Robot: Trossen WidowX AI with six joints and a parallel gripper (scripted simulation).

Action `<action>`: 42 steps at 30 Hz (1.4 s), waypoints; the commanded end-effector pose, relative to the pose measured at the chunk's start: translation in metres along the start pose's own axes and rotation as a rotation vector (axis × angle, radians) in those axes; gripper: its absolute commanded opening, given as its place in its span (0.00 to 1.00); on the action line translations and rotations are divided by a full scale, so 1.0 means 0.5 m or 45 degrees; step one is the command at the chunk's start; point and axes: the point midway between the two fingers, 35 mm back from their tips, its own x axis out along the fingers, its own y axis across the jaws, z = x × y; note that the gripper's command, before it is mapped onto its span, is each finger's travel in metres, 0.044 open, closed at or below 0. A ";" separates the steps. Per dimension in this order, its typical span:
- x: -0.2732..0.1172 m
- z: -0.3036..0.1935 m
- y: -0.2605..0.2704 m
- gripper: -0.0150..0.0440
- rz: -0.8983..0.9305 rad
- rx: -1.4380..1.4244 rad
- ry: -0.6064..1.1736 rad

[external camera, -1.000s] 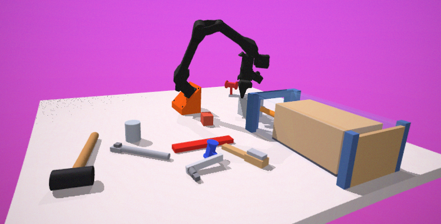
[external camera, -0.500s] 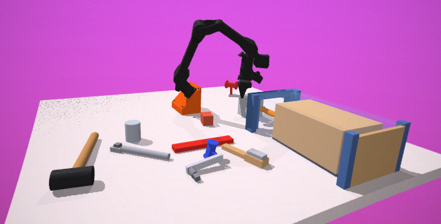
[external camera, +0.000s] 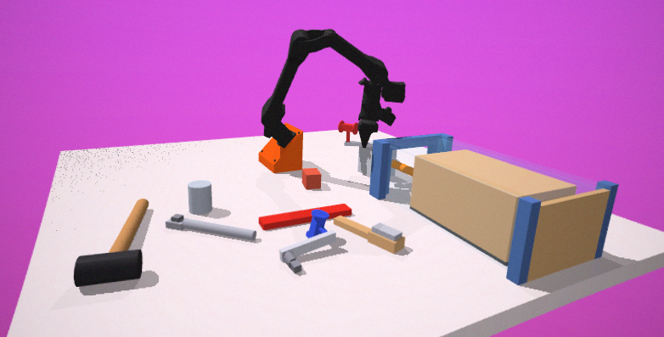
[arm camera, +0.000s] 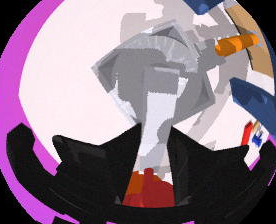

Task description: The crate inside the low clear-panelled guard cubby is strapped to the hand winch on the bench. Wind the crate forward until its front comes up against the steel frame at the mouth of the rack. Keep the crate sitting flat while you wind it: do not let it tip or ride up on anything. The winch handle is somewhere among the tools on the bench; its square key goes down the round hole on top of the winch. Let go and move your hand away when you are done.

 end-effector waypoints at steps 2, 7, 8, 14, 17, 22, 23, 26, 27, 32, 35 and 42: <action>0.008 0.001 -0.003 0.25 -0.002 -0.053 0.002; 0.008 0.001 -0.003 0.25 -0.002 -0.055 0.002; 0.008 0.001 -0.003 0.25 -0.002 -0.055 0.002; 0.008 0.001 -0.007 0.25 -0.007 -0.111 0.002; 0.009 0.001 -0.007 0.25 -0.007 -0.113 0.002; 0.009 0.001 -0.005 0.25 -0.005 -0.086 0.002; 0.009 0.001 -0.003 0.25 -0.003 -0.065 0.002; 0.009 0.001 -0.003 0.25 -0.003 -0.058 0.002; 0.009 0.001 -0.003 0.25 -0.003 -0.058 0.002; 0.009 0.001 -0.003 0.25 -0.003 -0.058 0.002; 0.008 0.001 0.000 0.25 0.002 -0.008 0.002; 0.008 0.001 0.001 0.25 0.003 0.004 0.002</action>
